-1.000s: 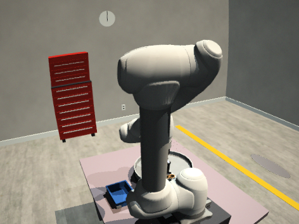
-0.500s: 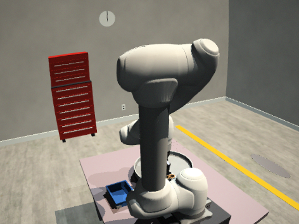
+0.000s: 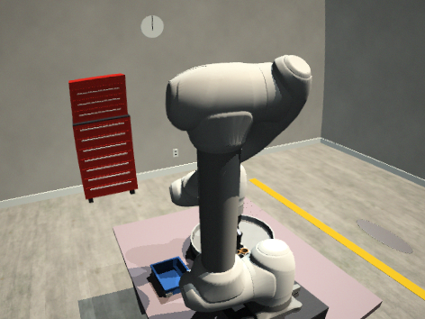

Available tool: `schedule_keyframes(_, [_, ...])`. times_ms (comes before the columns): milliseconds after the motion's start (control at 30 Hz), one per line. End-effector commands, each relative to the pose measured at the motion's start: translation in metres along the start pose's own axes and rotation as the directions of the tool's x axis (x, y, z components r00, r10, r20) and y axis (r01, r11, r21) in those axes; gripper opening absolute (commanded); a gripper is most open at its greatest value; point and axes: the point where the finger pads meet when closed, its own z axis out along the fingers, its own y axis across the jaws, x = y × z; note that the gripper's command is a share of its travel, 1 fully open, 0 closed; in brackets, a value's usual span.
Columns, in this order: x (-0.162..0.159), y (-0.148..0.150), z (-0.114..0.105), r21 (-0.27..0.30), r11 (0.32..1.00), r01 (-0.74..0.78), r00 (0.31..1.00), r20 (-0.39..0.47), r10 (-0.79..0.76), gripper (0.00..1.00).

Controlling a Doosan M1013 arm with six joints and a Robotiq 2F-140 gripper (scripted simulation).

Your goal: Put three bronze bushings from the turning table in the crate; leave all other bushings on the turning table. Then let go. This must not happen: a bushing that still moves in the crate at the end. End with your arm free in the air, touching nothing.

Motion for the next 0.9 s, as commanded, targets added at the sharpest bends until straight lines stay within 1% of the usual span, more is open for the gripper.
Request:
schedule_keyframes(0, [0.000, 0.000, 0.000, 0.000, 1.000, 0.000, 1.000, 0.000, 0.000, 0.28])
schedule_keyframes(300, [0.000, 0.000, 0.000, 0.000, 1.000, 0.000, 1.000, 0.000, 0.000, 0.28])
schedule_keyframes(567, [0.000, 0.000, 0.011, 0.000, 1.000, 0.000, 1.000, 0.000, 0.000, 0.28])
schedule_keyframes(867, [0.000, 0.000, 0.012, 0.000, 1.000, 0.000, 1.000, 0.000, 0.000, 0.28])
